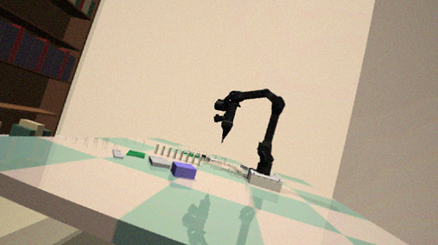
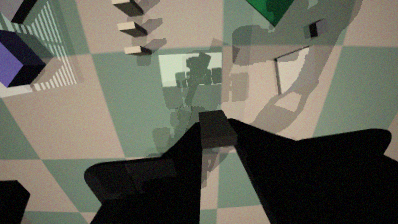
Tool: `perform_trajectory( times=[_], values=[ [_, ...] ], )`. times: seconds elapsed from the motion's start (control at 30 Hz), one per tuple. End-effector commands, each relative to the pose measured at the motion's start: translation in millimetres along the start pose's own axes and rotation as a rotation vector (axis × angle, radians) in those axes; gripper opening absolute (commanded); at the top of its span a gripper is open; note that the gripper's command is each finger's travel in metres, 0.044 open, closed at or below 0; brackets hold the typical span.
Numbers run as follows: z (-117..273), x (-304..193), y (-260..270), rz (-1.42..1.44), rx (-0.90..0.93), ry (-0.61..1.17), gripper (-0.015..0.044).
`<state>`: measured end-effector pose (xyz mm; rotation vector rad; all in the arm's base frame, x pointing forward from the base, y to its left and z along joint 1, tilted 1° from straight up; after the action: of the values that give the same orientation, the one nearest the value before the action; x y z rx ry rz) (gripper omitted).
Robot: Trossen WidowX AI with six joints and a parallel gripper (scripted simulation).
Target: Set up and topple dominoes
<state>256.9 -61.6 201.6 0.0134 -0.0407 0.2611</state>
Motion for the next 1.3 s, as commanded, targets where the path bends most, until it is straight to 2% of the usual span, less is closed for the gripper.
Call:
perform_trajectory(
  times=[0.0, 0.17, 0.43, 1.27],
  values=[
    [0.3, 34.2, 47.3, -0.012, 0.003, 0.001, 0.0107],
    [0.1, 58.1, 100.9, -0.023, 0.009, -0.002, 0.0107],
    [-3.4, 59.6, 102.9, -0.023, 0.009, -0.002, 0.0107],
    [-129.0, 59.4, 104.1, -0.023, 0.009, -0.001, 0.0107]
  ],
)
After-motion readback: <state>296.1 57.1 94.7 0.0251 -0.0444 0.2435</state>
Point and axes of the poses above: the point midway between the two fingers, 35 mm back from their tips, its own z axis back along the fingers, its own y axis across the jaws, x = y × z, the point moved 5 cm from there along z, back along the fingers, and after that the axes turned 3 degrees about z, right-handed, at the moved point
